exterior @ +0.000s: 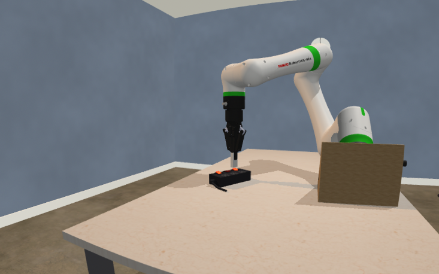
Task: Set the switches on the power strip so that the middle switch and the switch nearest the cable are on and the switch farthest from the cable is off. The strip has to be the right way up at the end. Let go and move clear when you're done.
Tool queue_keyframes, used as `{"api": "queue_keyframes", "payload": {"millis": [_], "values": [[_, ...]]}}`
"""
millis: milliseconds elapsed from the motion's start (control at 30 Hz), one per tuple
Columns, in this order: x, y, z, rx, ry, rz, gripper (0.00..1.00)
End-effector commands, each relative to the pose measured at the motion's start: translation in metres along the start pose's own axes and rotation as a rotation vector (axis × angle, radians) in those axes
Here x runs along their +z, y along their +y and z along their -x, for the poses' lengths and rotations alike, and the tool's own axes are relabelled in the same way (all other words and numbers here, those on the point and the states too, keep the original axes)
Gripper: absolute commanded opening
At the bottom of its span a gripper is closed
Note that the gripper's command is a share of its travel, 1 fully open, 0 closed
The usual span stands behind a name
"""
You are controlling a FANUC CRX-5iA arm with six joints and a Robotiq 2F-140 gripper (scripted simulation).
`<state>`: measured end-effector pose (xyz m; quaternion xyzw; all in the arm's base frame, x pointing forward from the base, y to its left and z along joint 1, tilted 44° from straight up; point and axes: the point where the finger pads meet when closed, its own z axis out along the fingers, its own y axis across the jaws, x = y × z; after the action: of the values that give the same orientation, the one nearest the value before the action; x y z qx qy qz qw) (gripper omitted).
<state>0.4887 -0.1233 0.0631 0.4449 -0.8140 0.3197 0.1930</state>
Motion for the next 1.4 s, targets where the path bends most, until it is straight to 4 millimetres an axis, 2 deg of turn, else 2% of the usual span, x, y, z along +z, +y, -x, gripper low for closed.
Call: {"api": "queue_keyframes", "payload": {"millis": [0,1367], "values": [[-0.0002,-0.0001,0.0002,0.000,0.000,0.000,0.00],[0.0090,-0.0001,0.0002,0.000,0.000,0.000,0.00]]}}
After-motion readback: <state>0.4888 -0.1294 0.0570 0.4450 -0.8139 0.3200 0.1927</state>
